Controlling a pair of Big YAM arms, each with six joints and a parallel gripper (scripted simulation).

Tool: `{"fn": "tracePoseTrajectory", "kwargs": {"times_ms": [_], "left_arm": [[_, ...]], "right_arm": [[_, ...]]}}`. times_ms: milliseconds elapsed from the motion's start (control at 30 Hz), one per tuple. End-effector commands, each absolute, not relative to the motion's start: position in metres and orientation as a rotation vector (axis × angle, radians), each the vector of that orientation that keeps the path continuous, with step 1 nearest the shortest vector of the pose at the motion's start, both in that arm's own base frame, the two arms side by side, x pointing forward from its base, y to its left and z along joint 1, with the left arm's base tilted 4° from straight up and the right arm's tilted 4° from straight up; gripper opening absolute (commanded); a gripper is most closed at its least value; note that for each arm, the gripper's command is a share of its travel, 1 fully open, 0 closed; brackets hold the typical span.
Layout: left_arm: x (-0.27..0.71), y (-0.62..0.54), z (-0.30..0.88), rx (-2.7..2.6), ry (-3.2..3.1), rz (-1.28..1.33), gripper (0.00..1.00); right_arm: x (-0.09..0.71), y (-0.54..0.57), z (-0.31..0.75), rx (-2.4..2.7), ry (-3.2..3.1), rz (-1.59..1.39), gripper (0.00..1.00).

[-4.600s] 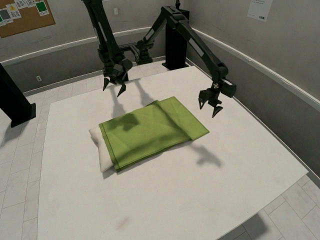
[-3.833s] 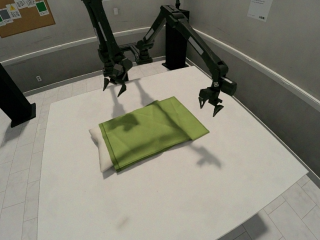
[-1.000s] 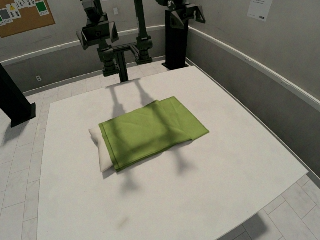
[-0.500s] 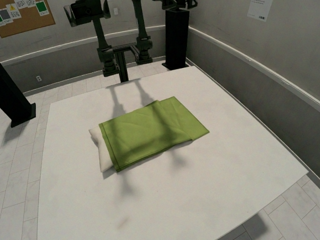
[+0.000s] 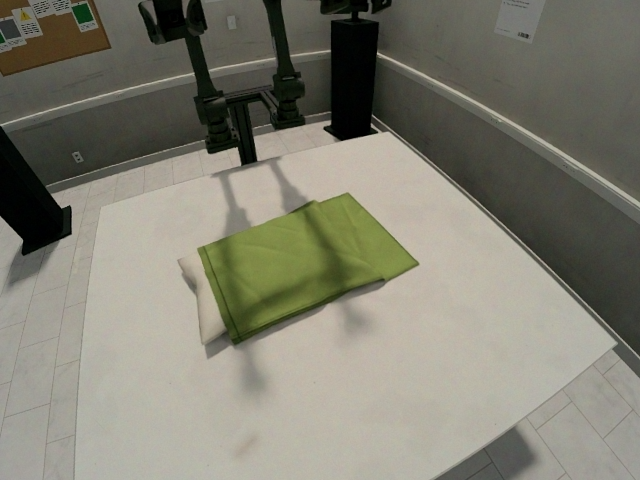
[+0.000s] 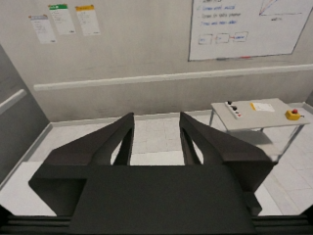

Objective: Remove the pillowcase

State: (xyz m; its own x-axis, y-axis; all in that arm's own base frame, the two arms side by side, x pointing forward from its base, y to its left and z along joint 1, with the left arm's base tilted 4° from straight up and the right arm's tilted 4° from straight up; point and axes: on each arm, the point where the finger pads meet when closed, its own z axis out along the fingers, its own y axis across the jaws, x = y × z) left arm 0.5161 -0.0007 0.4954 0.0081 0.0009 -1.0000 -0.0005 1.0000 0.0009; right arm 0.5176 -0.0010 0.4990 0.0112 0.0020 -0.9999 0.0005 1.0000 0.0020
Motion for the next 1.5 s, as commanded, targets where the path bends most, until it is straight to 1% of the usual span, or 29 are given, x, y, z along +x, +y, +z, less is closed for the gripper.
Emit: {"fn": "tracePoseTrajectory", "kwargs": {"times_ms": [0,200,300,333,400,467,500,600,700,800,967,1100,1133,1167,1467], "left_arm": [[0.522,-0.003,0.53,0.012,1.512,0.004,1.0],[0.523,0.001,0.538,0.003,1.505,0.003,1.0],[0.524,0.002,0.532,-0.002,1.516,0.003,1.0],[0.524,0.002,0.533,-0.002,1.515,0.003,1.0],[0.524,0.002,0.533,-0.002,1.515,0.004,1.0],[0.524,0.002,0.533,-0.002,1.515,0.004,1.0],[0.524,0.002,0.533,-0.002,1.515,0.004,1.0],[0.524,0.002,0.533,-0.002,1.515,0.004,1.0],[0.524,0.002,0.533,-0.002,1.515,0.004,1.0],[0.524,0.002,0.533,-0.002,1.515,0.004,1.0],[0.524,0.002,0.533,-0.002,1.515,0.004,1.0],[0.524,0.002,0.533,-0.002,1.515,0.004,1.0],[0.524,0.002,0.533,-0.002,1.515,0.004,1.0],[0.524,0.002,0.533,-0.002,1.515,0.004,1.0],[0.524,0.002,0.533,-0.002,1.515,0.004,1.0]], "right_arm": [[0.525,0.0,0.528,-0.012,1.506,-0.006,0.44],[0.524,0.005,0.495,-0.02,1.561,-0.003,0.44],[0.52,0.005,0.51,-0.02,1.535,-0.004,0.44],[0.532,-0.011,0.468,0.007,1.621,-0.019,0.44],[0.535,-0.017,0.462,0.013,1.633,-0.022,0.44],[0.535,-0.017,0.462,0.013,1.633,-0.022,0.44],[0.538,-0.019,0.489,0.016,1.575,-0.021,0.44],[0.543,-0.036,0.437,0.037,1.677,-0.028,0.44],[0.55,-0.06,0.404,0.07,1.735,-0.034,0.44],[0.556,-0.082,0.393,0.089,1.74,-0.036,0.44],[0.553,-0.124,0.318,0.152,1.878,-0.033,0.44],[0.563,-0.142,0.334,0.16,1.841,-0.043,0.44],[0.55,-0.147,0.288,0.19,1.922,-0.028,0.44],[0.544,-0.156,0.265,0.223,1.969,-0.015,0.44],[0.507,-0.223,0.155,0.385,2.132,0.041,0.44]]}}
